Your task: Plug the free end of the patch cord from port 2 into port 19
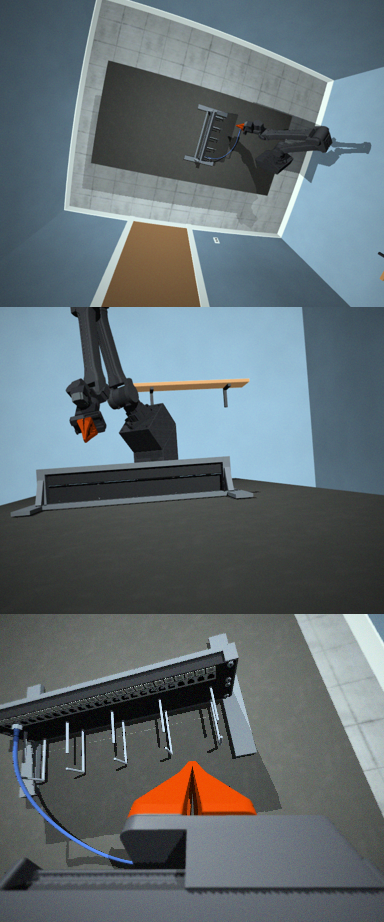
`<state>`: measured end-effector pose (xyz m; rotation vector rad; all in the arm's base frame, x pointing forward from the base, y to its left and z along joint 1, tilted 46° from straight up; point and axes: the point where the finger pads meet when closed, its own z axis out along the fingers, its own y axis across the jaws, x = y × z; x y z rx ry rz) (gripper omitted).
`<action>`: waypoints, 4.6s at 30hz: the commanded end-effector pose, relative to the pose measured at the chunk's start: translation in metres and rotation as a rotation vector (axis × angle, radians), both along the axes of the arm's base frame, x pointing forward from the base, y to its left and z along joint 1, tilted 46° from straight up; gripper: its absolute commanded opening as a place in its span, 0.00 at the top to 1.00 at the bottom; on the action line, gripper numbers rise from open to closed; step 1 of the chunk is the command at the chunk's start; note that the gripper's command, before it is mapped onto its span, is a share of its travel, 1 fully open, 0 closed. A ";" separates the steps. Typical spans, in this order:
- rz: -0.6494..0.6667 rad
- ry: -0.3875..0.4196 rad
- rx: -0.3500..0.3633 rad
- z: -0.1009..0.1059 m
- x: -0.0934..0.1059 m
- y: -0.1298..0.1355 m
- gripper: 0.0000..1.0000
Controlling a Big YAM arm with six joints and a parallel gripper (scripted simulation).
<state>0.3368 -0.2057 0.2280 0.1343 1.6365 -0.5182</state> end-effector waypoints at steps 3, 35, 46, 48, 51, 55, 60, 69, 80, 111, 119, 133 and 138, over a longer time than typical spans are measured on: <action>-0.063 -0.025 0.222 -0.009 0.003 -0.016 1.00; -0.622 -0.094 1.091 -0.109 -0.034 -0.050 1.00; -0.861 -0.164 1.284 -0.134 -0.056 -0.052 1.00; -0.865 -0.166 1.287 -0.134 -0.056 -0.052 1.00; -0.865 -0.168 1.289 -0.134 -0.057 -0.051 1.00; -0.859 -0.174 1.288 -0.132 -0.057 -0.051 1.00; -0.854 -0.178 1.287 -0.131 -0.057 -0.051 1.00; -0.859 -0.172 1.290 -0.134 -0.057 -0.050 1.00; -0.869 -0.153 1.296 -0.139 -0.056 -0.049 1.00; -0.864 -0.150 1.298 -0.141 -0.057 -0.046 1.00; -0.865 -0.146 1.299 -0.143 -0.057 -0.045 1.00; -0.866 -0.138 1.301 -0.146 -0.058 -0.043 0.64; -0.861 -0.144 1.299 -0.143 -0.056 -0.045 0.64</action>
